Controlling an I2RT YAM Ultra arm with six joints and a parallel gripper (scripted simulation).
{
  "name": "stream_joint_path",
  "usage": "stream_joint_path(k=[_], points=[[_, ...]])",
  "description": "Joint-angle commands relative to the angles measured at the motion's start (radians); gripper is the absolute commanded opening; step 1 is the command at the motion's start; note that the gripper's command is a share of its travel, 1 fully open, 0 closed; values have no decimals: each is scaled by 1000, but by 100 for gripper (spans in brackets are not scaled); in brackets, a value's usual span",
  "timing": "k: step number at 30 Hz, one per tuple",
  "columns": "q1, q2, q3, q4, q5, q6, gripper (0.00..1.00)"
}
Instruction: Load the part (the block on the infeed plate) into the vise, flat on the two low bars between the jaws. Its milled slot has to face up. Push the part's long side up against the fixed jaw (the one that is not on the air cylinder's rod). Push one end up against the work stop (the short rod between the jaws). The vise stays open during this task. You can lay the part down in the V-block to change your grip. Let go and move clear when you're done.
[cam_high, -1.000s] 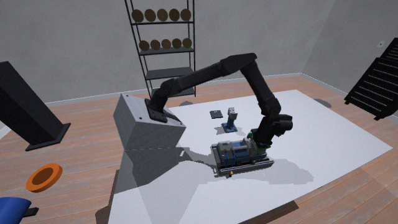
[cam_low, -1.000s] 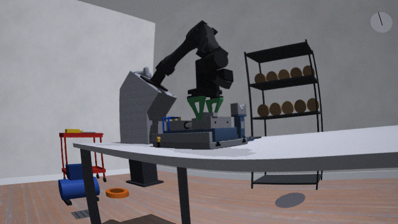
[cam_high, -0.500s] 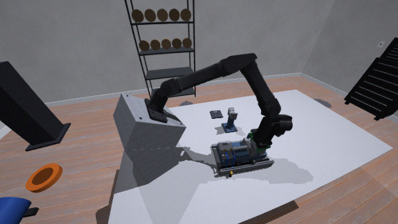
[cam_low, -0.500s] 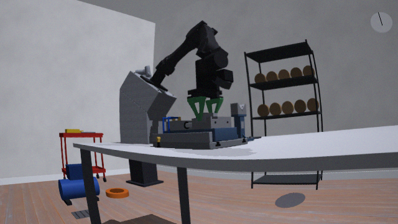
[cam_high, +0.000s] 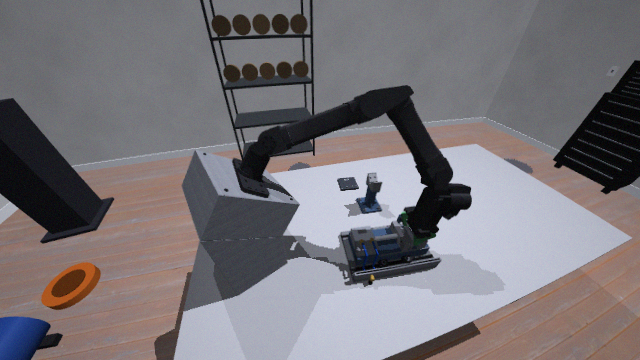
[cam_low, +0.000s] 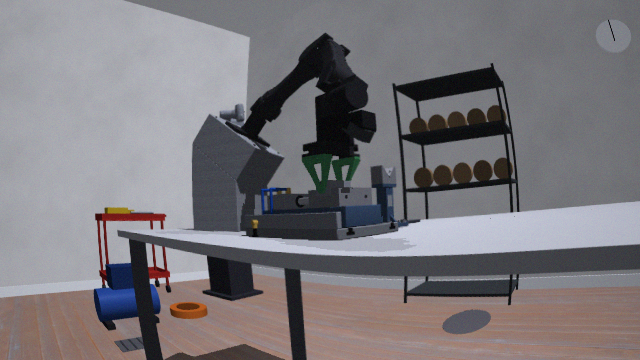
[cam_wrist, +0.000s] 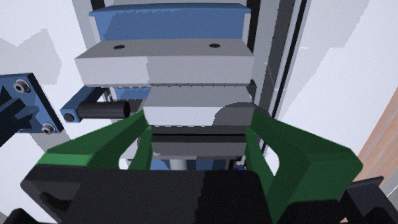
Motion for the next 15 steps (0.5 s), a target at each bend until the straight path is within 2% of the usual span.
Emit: stream_joint_path(k=[1, 15], points=[[-8, -2, 38, -12, 2, -1, 0], [-7, 3, 45, -14, 2, -5, 0]])
